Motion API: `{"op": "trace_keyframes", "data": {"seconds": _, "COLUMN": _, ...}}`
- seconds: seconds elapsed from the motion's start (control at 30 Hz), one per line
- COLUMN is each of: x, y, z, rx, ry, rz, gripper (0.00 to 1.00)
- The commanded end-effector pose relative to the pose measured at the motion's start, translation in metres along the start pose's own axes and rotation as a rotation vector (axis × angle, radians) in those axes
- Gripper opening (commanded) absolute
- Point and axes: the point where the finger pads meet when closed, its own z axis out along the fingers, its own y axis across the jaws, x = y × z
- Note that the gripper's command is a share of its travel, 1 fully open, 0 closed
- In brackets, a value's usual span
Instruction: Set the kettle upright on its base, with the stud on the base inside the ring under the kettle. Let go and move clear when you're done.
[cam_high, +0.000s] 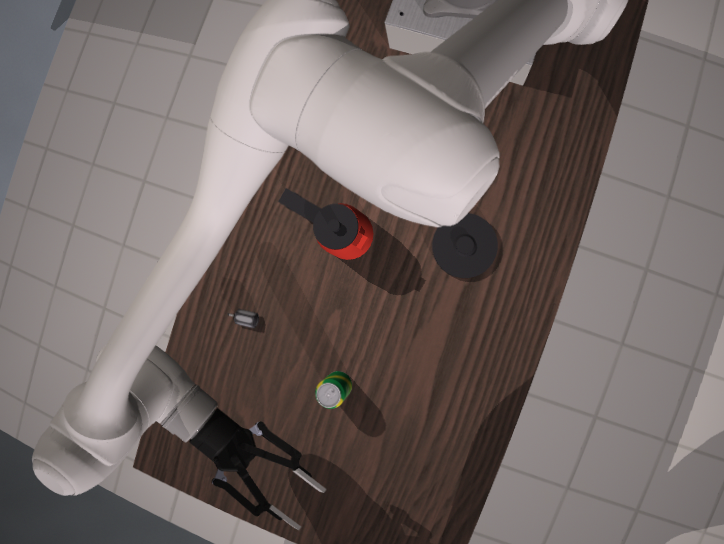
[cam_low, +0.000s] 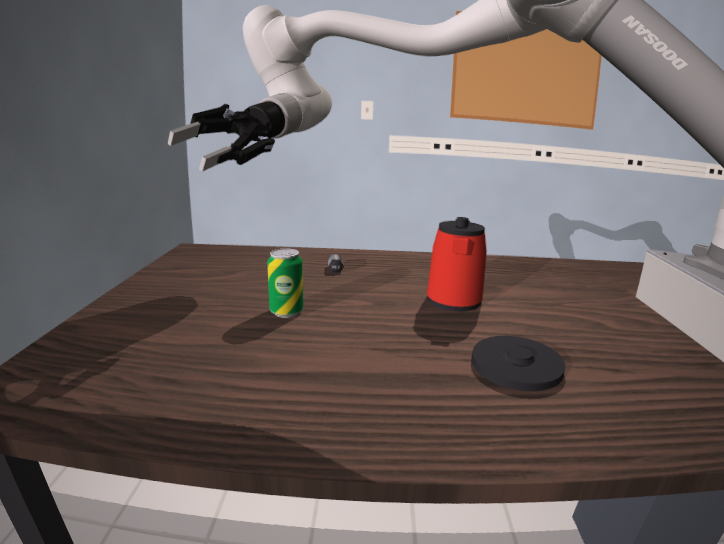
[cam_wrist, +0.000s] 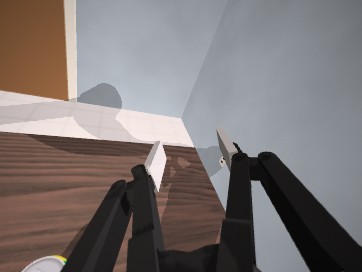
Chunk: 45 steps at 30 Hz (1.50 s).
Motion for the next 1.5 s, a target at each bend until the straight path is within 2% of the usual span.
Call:
{"op": "trace_keyframes", "data": {"seconds": 0.0, "x": 0.021, "y": -0.013, "z": 0.01, "rx": 0.054, "ry": -0.022, "rz": 0.068, "gripper": 0.52}}
{"op": "trace_keyframes", "data": {"seconds": 0.23, "x": 0.061, "y": -0.045, "z": 0.027, "rx": 0.16, "ry": -0.092, "rz": 0.218, "gripper": 0.52}}
{"op": "trace_keyframes", "data": {"seconds": 0.3, "x": 0.061, "y": -0.045, "z": 0.027, "rx": 0.16, "ry": -0.092, "rz": 0.218, "gripper": 0.52}}
{"op": "trace_keyframes", "data": {"seconds": 0.37, "x": 0.073, "y": -0.056, "z": 0.031, "rx": 0.189, "ry": -0.118, "rz": 0.263, "gripper": 0.52}}
{"op": "trace_keyframes", "data": {"seconds": 0.8, "x": 0.151, "y": -0.128, "z": 0.043, "rx": 0.339, "ry": -0.35, "rz": 0.558, "gripper": 0.52}}
{"op": "trace_keyframes", "data": {"seconds": 0.87, "x": 0.151, "y": -0.128, "z": 0.043, "rx": 0.339, "ry": -0.35, "rz": 0.558, "gripper": 0.52}}
{"op": "trace_keyframes", "data": {"seconds": 1.13, "x": 0.196, "y": -0.174, "z": 0.035, "rx": 0.376, "ry": -0.538, "rz": 0.729, "gripper": 0.52}}
{"op": "trace_keyframes", "data": {"seconds": 1.37, "x": 0.231, "y": -0.211, "z": 0.021, "rx": 0.365, "ry": -0.714, "rz": 0.861, "gripper": 0.52}}
{"op": "trace_keyframes", "data": {"seconds": 1.43, "x": 0.231, "y": -0.211, "z": 0.021, "rx": 0.365, "ry": -0.714, "rz": 0.861, "gripper": 0.52}}
{"op": "trace_keyframes", "data": {"seconds": 1.47, "x": 0.236, "y": -0.216, "z": 0.018, "rx": 0.36, "ry": -0.739, "rz": 0.878, "gripper": 0.52}}
